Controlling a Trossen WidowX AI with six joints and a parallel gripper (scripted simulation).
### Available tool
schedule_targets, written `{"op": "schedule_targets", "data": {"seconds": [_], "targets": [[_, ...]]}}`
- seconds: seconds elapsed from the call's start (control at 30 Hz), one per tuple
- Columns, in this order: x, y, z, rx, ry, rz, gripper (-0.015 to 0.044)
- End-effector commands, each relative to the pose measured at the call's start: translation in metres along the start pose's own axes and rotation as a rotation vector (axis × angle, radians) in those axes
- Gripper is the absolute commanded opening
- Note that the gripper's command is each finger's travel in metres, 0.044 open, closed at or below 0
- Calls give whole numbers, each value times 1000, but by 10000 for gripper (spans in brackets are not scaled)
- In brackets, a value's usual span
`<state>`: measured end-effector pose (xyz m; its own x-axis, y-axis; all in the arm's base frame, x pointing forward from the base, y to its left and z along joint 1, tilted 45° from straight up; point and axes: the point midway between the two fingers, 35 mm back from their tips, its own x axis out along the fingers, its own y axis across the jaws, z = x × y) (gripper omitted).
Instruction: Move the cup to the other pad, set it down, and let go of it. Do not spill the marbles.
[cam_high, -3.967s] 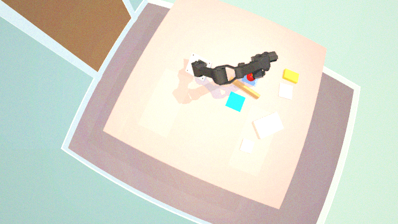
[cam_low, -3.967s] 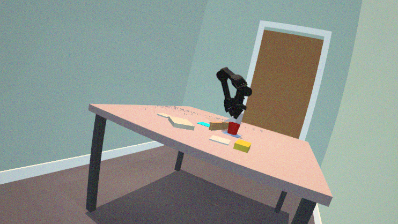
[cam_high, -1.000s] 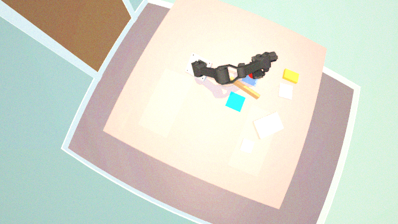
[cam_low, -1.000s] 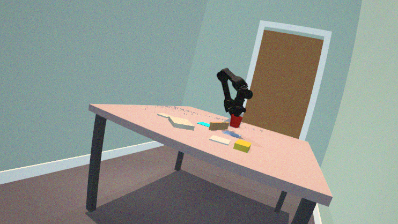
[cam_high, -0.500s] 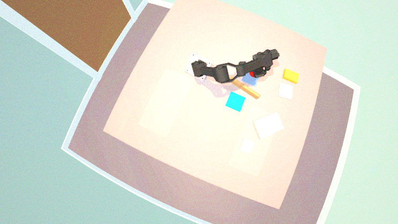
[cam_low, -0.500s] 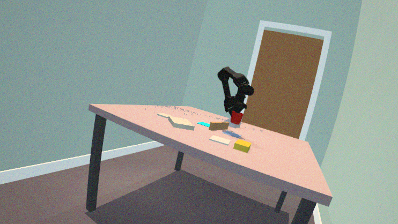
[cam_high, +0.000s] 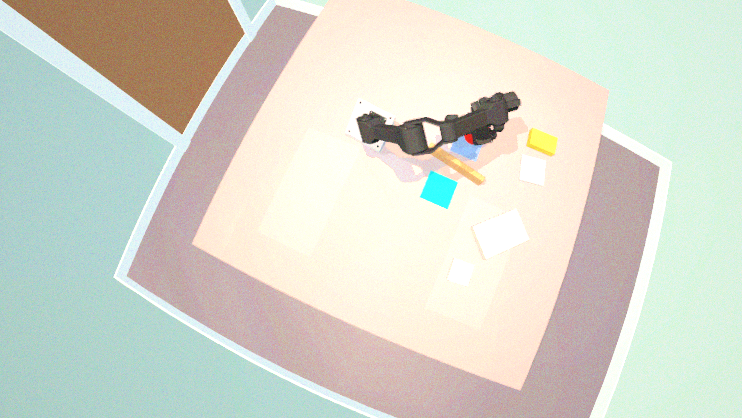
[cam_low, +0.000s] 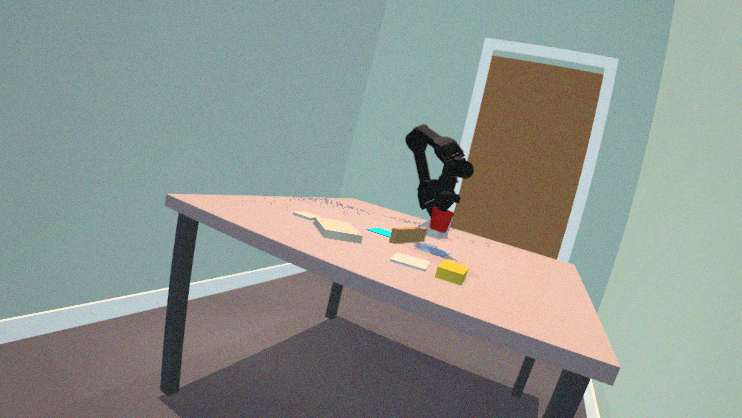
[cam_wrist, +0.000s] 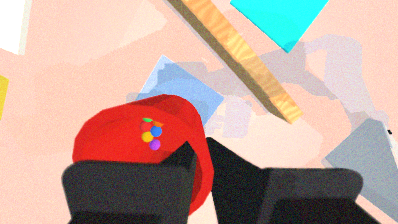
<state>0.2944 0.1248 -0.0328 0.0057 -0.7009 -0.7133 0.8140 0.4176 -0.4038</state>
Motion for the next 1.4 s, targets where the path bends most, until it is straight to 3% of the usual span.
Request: {"op": "schedule_targets", "data": {"seconds": [0.0, 1.37], "targets": [[0, -2, 4, 1, 0, 2, 0], [-1, -61, 71, 2, 1, -2, 0]]}}
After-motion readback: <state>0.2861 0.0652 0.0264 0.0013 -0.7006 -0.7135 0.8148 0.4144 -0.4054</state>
